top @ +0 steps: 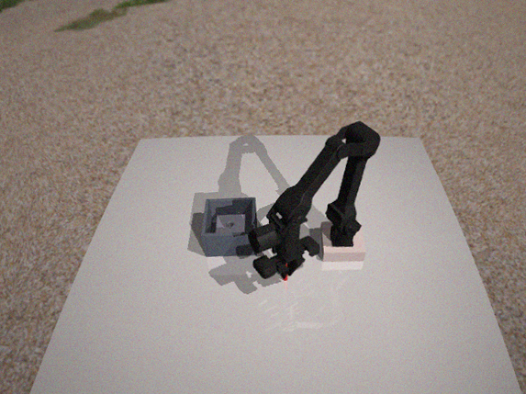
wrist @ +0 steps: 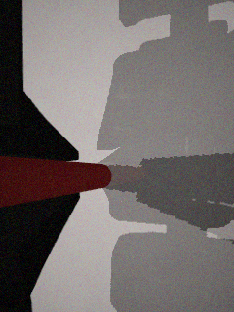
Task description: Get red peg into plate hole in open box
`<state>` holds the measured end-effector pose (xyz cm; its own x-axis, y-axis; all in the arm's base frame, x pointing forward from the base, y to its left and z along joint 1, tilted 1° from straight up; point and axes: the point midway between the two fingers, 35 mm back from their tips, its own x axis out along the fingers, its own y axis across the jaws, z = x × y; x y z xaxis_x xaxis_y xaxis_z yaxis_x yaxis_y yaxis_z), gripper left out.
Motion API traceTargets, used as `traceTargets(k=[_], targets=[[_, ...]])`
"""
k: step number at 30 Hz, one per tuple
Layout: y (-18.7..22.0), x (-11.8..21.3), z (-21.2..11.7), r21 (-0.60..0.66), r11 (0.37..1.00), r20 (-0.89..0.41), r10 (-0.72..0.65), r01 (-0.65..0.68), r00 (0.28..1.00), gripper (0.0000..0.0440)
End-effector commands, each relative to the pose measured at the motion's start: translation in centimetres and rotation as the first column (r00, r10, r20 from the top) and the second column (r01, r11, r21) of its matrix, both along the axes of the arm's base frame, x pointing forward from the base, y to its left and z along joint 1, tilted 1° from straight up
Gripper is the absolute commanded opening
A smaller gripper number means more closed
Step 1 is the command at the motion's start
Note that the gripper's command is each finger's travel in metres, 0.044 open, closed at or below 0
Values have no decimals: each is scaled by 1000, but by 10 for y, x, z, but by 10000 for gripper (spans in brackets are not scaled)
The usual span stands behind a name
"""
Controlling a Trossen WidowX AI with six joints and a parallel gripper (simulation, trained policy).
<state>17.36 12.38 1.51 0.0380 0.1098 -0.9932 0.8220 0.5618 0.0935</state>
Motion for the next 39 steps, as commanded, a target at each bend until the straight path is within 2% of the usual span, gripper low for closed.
traceTargets(k=[1,13,25,39], targets=[[-1,11,11,-12,1000,46,21,-20,999,0],[-17,40,55,-94,991,179,109,-93,978,2],[-42,78,106,-170,982,277,126,-80,953,0],[-92,114,118,-214,977,304,51,16,951,0]])
